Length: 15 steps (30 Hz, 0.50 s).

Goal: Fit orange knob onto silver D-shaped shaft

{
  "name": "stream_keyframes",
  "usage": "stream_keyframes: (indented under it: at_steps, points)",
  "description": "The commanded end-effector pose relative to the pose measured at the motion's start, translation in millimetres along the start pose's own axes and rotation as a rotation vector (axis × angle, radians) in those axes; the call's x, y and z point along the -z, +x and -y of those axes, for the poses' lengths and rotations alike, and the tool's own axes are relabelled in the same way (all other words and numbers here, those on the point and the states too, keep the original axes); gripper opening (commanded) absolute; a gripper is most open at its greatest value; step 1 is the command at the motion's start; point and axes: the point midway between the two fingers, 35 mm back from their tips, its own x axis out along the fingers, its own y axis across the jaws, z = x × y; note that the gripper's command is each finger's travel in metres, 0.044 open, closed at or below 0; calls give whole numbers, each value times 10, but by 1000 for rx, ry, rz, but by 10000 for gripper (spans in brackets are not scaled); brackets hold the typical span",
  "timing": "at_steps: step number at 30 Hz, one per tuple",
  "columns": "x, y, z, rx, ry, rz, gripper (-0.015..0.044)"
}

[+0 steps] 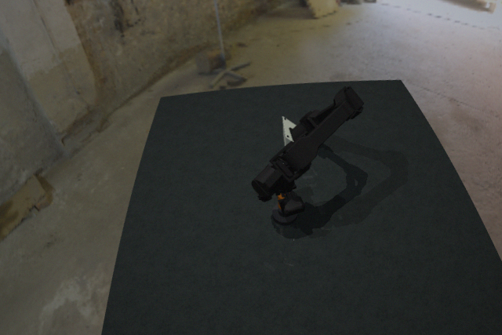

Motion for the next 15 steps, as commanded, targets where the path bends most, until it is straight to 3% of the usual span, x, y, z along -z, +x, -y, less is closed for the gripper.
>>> stream_keyframes:
  at_steps: [1,10,15]
  points:
    - [10,-2,-5,-4,1,-2,0]
    - [39,-47,-2,-4,-7,-2,0]
    - [39,-58,-14,-4,-167,-1,0]
